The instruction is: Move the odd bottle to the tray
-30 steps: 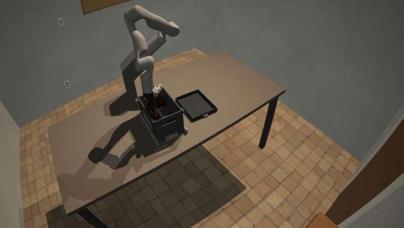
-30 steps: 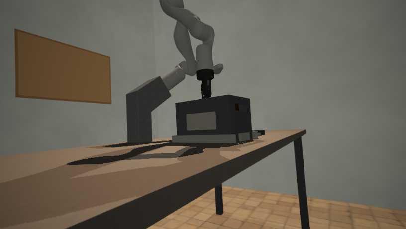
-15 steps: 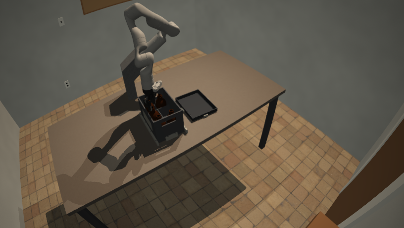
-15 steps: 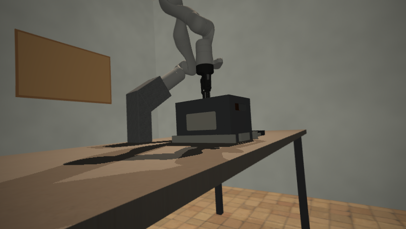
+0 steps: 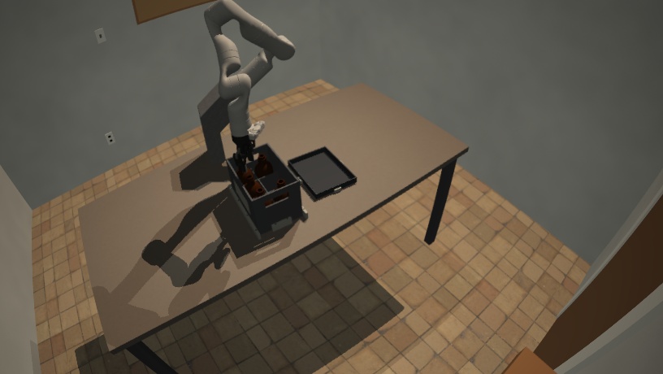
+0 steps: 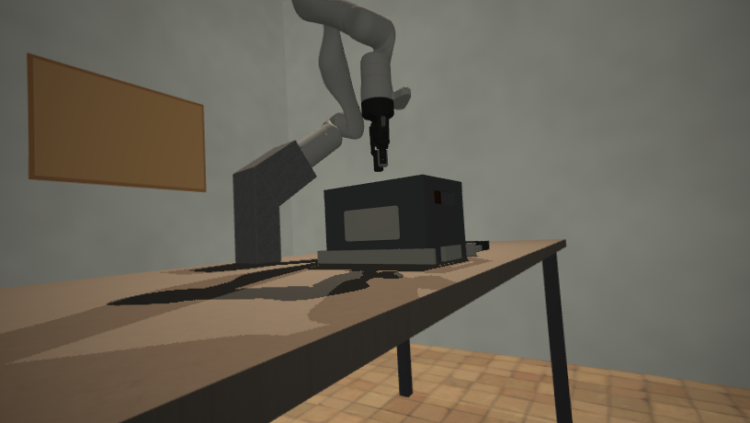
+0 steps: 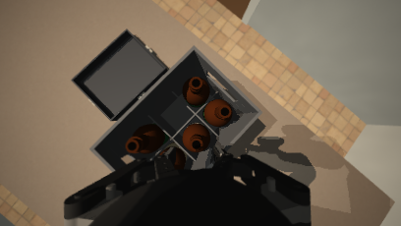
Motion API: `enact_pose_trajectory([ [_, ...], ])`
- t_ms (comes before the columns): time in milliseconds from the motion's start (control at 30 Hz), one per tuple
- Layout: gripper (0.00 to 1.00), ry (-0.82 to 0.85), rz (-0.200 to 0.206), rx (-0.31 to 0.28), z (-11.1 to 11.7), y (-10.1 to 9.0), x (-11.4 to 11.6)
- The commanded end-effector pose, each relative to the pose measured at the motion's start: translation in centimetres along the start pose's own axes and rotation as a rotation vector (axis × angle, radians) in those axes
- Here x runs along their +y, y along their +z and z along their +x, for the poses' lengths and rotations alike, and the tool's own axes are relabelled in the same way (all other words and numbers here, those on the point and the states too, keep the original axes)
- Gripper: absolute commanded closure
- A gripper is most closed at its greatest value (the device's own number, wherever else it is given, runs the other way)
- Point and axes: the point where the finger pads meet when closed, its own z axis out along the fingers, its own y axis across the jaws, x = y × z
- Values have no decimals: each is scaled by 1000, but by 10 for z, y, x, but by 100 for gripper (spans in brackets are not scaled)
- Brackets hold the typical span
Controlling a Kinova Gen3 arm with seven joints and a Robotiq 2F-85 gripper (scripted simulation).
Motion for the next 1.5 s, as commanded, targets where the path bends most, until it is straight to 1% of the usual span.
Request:
enact_pose_trajectory([
  [0,36,2,-9,0,-1,-9,3],
  [200,36,2,-9,0,-1,-17,3],
  [400,36,2,-9,0,-1,-19,2],
  [433,100,2,-9,0,-1,-19,2],
  [1467,100,2,-9,0,-1,-19,2],
])
